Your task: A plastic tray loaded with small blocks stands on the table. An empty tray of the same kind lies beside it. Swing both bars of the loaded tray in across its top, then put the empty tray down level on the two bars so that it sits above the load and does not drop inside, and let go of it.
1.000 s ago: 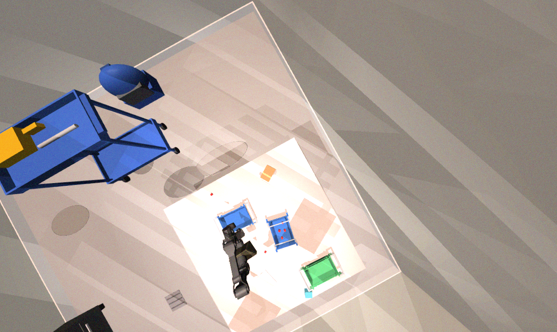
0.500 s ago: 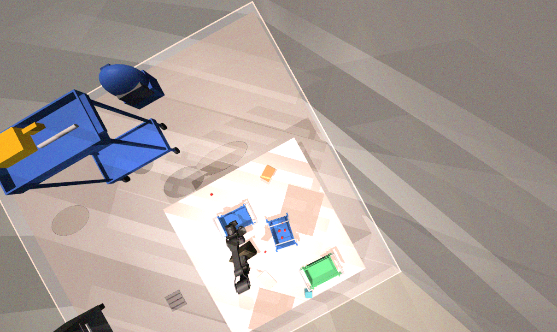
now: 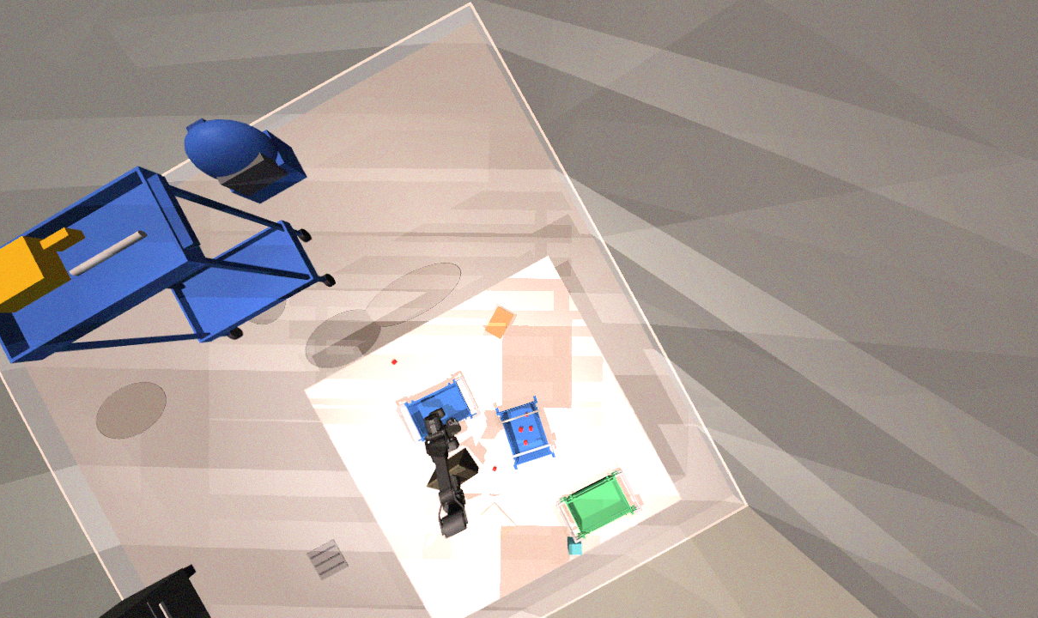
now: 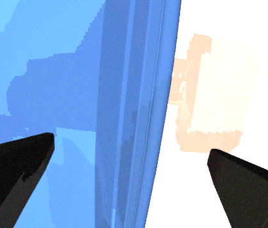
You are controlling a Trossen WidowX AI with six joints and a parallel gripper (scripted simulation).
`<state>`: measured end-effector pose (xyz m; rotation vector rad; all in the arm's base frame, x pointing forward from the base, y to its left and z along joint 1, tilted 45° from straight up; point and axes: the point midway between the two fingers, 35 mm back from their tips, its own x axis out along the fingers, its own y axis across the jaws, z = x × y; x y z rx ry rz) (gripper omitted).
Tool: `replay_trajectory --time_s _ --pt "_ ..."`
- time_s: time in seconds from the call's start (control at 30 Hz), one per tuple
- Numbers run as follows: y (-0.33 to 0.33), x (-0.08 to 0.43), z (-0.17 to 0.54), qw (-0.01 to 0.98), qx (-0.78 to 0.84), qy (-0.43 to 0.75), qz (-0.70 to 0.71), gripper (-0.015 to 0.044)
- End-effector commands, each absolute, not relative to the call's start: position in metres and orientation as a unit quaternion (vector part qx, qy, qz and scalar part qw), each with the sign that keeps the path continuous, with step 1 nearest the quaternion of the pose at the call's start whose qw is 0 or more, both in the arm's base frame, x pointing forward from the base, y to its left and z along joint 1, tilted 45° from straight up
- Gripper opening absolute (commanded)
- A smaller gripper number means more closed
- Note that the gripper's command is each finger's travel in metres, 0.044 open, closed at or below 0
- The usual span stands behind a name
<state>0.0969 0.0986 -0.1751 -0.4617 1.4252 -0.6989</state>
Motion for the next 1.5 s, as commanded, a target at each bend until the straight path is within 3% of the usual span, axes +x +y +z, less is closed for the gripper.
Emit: replay_trajectory --time_s 0.0,0.5,1.47 --pt "0.0954 0.0962 -0.1753 0.677 -0.210 0.634 -0.310 0.0440" --pt "0.0954 0.0962 -0.1753 0.677 -0.210 0.634 -0.310 0.0220" --pt "0.0954 0.0962 -0.1753 0.677 -0.210 0.634 -0.310 0.0027"
